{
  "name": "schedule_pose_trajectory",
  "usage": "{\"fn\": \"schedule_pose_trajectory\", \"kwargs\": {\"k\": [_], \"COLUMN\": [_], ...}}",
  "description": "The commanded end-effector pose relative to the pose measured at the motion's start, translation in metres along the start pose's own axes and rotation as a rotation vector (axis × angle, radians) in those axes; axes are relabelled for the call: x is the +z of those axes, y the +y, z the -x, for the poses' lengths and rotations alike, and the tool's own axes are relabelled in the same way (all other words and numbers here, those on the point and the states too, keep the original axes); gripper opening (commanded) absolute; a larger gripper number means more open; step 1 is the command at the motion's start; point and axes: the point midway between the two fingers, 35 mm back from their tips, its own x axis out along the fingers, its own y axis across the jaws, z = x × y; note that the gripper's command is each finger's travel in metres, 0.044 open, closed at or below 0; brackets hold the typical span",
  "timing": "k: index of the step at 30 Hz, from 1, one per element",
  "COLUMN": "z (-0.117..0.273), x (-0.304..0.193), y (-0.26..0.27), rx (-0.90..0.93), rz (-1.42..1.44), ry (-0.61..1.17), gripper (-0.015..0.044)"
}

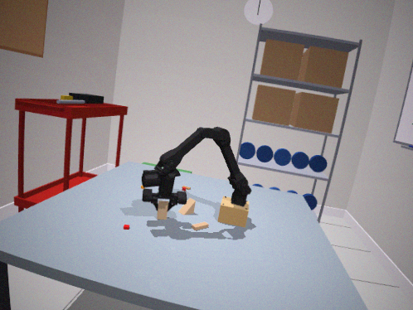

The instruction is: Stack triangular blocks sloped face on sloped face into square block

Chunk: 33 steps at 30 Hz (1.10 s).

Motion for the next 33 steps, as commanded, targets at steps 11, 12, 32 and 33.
{"fn": "schedule_pose_trajectory", "kwargs": {"k": [11, 12, 32, 33], "z": [0.008, 0.008, 0.009, 0.009], "x": [-0.025, -0.026, -0.030, -0.030], "y": [0.000, 0.000, 0.000, 0.000], "rx": [0.001, 0.000, -0.008, -0.008], "rz": [-0.001, -0.001, -0.003, -0.003], "ry": [-0.353, -0.372, -0.449, -0.449], "gripper": [0.0000, 0.0000, 0.0368, 0.0394]}}
